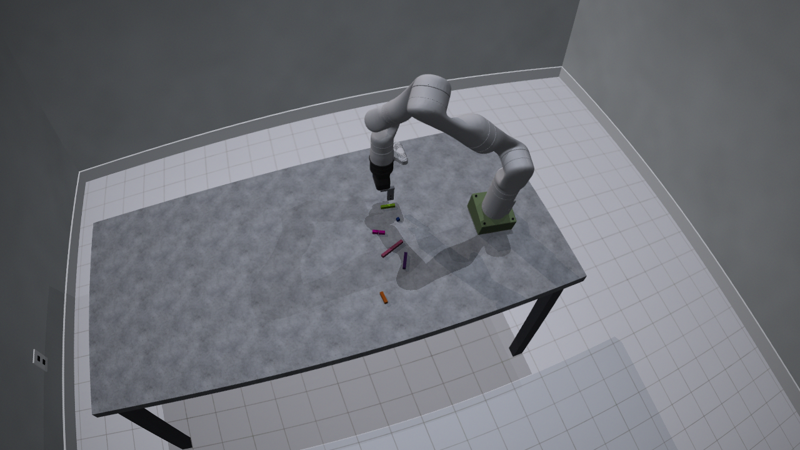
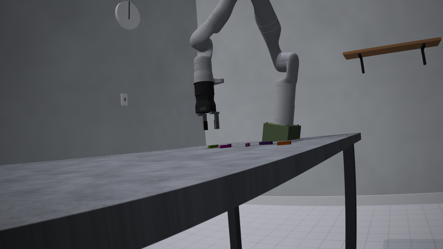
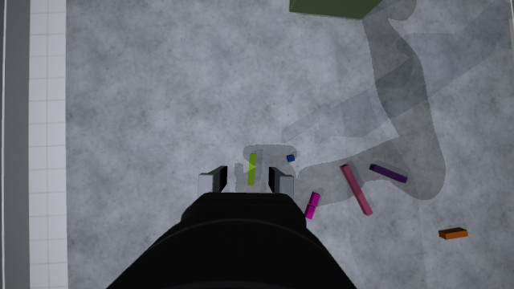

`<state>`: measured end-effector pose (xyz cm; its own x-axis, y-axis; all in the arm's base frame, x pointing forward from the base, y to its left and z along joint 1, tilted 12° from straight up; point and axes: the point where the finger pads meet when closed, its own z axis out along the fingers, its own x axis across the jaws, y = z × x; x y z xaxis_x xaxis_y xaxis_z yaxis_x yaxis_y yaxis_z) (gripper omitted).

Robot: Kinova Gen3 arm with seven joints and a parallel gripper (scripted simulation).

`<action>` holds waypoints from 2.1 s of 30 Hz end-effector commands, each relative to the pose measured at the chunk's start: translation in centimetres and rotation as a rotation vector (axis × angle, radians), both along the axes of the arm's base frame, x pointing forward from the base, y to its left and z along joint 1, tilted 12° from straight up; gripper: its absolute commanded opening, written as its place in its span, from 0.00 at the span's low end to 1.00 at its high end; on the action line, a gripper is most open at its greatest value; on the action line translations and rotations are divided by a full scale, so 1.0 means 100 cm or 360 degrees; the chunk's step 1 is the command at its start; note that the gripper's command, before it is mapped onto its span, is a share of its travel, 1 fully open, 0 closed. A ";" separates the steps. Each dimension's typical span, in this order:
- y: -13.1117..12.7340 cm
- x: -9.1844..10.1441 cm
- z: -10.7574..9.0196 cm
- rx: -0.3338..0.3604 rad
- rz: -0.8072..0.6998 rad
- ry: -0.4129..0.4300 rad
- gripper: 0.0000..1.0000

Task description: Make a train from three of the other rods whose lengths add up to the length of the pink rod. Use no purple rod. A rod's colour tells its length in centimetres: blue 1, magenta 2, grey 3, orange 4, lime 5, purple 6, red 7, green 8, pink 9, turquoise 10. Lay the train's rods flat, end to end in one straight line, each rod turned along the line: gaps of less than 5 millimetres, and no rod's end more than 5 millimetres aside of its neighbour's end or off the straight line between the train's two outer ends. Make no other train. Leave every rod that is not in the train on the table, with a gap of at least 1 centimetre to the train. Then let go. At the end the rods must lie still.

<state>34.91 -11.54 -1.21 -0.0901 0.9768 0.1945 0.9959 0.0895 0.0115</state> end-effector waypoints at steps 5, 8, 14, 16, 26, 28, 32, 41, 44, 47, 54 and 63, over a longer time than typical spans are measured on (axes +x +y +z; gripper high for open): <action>0.002 0.002 0.000 0.0004 -0.0079 0.0011 1.00; 0.002 0.002 0.000 0.0003 -0.0085 0.0012 1.00; 0.002 0.002 0.000 0.0003 -0.0086 0.0012 0.54; 0.002 0.002 0.000 0.0003 -0.0086 0.0012 0.54; 0.002 0.002 0.000 0.0003 -0.0086 0.0012 0.54; 0.002 0.002 0.000 0.0003 -0.0086 0.0012 0.54; 0.002 0.002 0.000 0.0003 -0.0086 0.0012 0.54; 0.002 0.002 0.000 0.0003 -0.0086 0.0012 0.54; 0.002 0.002 0.000 0.0003 -0.0086 0.0012 0.54; 0.002 0.002 0.000 0.0003 -0.0086 0.0012 0.54; 0.002 0.002 0.000 0.0004 -0.0086 0.0013 0.54; 0.003 0.001 -0.006 0.0005 -0.0087 0.0017 0.54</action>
<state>34.94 -11.25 -1.57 -0.0431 0.9791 0.1988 0.9990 0.0437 0.0015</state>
